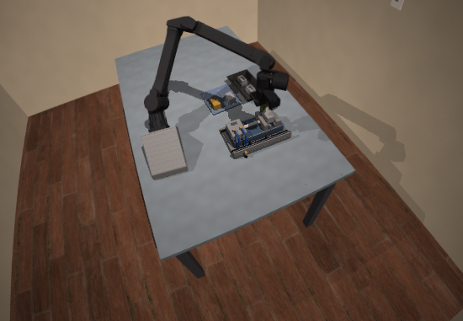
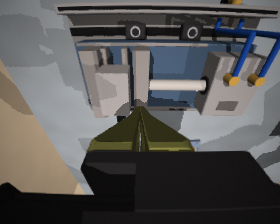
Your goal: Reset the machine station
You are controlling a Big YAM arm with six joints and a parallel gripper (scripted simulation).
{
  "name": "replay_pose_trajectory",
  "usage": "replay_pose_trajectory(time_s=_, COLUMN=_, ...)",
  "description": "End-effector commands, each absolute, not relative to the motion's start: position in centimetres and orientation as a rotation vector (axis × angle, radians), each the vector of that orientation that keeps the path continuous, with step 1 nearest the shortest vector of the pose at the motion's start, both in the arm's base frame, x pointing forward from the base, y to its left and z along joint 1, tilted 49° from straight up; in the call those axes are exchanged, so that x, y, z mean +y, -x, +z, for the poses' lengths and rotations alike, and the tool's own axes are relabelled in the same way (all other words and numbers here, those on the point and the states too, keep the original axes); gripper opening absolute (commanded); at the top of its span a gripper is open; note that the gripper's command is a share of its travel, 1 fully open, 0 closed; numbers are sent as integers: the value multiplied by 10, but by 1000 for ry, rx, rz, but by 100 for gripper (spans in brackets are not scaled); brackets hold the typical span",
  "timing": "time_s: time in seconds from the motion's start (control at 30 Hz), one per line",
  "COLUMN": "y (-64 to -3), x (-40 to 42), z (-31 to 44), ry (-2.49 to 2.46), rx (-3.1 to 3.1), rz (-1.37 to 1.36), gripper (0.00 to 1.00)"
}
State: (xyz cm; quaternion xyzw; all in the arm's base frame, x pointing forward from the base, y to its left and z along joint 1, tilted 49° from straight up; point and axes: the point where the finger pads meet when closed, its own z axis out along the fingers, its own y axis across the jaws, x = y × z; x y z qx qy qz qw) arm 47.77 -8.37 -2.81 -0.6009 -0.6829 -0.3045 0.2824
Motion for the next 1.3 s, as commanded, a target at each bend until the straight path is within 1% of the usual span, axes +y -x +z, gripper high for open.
replay_pose_trajectory(time_s=0.0, y=-478, x=-65, z=-41, ry=1592, rx=-1819, rz=-795, gripper=0)
replay_pose_trajectory(time_s=1.27, y=-477, x=-49, z=-54, ry=1585, rx=-1825, rz=-796, gripper=0)
